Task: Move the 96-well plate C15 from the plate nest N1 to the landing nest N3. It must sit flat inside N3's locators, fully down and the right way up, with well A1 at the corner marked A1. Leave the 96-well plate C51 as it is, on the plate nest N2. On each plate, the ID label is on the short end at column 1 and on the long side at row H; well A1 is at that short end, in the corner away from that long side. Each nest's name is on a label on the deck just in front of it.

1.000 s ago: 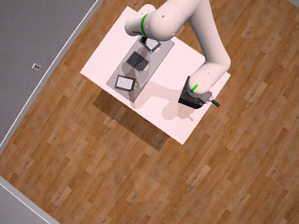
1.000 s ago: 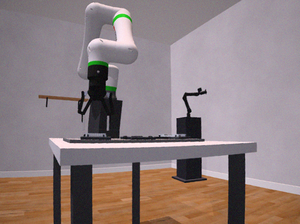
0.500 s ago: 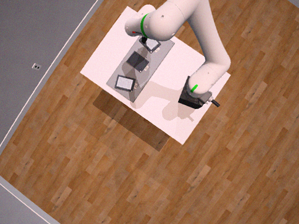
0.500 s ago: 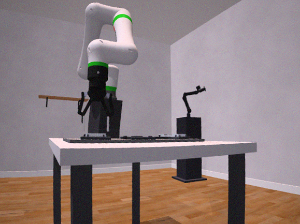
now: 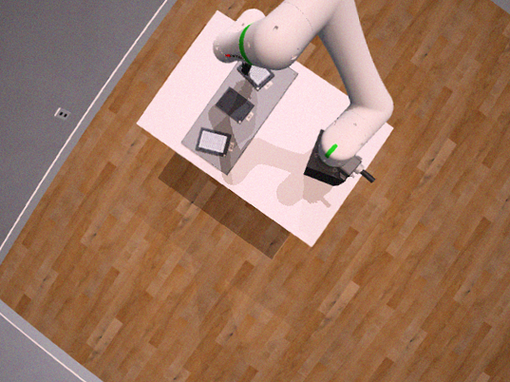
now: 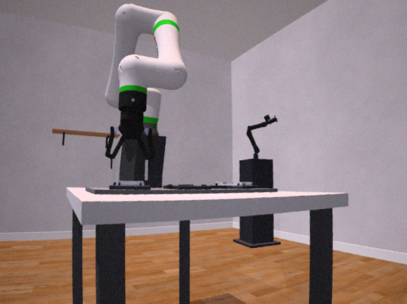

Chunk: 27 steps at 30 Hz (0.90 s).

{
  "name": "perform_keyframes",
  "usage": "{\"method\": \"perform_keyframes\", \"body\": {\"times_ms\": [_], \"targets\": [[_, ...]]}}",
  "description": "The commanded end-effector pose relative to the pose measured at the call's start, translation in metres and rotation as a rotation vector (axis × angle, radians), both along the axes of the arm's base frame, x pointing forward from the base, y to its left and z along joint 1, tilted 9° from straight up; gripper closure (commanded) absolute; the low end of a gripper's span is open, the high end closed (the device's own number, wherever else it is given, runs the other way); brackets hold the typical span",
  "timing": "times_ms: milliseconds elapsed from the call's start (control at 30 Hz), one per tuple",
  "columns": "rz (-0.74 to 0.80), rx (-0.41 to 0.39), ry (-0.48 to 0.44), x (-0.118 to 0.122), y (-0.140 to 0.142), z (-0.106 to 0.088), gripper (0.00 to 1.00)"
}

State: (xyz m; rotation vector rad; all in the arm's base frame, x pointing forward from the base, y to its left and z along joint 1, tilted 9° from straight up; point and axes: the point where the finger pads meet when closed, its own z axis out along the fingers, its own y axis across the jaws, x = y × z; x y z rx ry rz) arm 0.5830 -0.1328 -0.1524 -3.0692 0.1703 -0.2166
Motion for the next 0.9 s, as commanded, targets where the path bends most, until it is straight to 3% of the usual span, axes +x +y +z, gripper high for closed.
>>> {"method": "perform_keyframes", "body": {"times_ms": [0,867], "targets": [[0.000,0.000,0.000,0.0004,0.0000,-0.0012,0.34],[0.000,0.000,0.000,0.0016,0.0004,-0.0098,0.34]]}}
